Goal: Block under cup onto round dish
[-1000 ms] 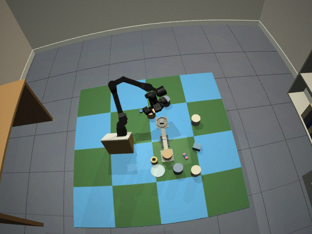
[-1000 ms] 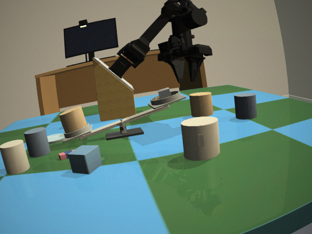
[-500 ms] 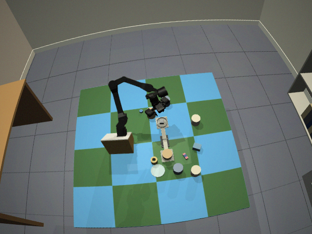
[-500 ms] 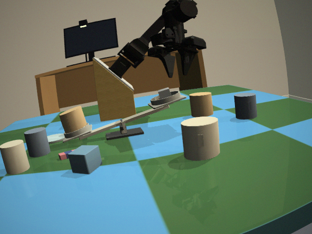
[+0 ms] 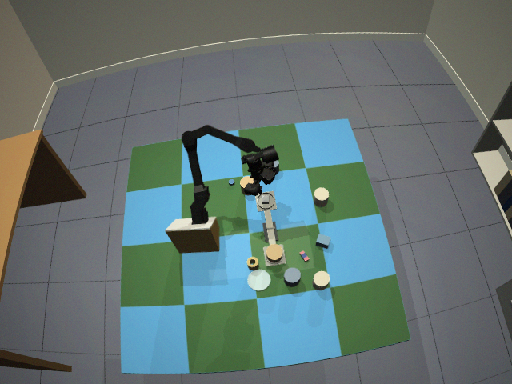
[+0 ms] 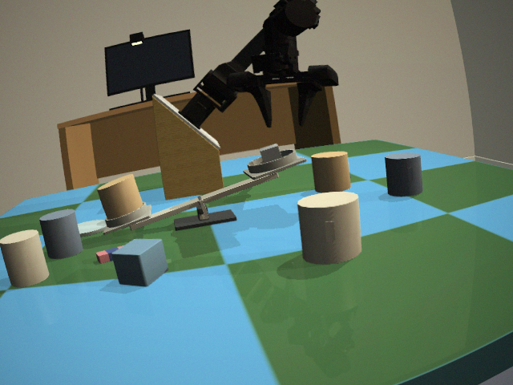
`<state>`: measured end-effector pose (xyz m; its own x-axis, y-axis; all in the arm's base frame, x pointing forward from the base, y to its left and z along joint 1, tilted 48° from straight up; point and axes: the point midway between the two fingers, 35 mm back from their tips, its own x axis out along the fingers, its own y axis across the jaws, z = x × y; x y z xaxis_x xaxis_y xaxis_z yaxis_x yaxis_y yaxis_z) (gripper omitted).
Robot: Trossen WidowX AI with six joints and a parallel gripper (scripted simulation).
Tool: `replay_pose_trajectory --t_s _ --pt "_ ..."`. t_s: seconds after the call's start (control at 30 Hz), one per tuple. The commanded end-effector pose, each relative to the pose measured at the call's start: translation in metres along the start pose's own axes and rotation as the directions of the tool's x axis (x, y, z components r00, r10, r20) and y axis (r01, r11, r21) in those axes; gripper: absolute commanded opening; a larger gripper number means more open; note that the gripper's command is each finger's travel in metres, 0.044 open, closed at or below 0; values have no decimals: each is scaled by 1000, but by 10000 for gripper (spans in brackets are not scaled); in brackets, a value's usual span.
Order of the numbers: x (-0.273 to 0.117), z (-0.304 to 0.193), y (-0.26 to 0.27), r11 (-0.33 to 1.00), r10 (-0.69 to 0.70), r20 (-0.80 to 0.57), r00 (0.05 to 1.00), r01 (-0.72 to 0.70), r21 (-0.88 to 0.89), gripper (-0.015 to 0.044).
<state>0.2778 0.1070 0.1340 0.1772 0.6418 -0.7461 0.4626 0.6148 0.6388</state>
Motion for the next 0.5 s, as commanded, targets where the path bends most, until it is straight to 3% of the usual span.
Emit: replay_pose_trajectory --t_s 0.0,0.47 --pt "1 2 -1 989 0 -21 1000 -4 -150 260" --pt "3 8 -8 809 -2 -72 997 -40 -586 260"
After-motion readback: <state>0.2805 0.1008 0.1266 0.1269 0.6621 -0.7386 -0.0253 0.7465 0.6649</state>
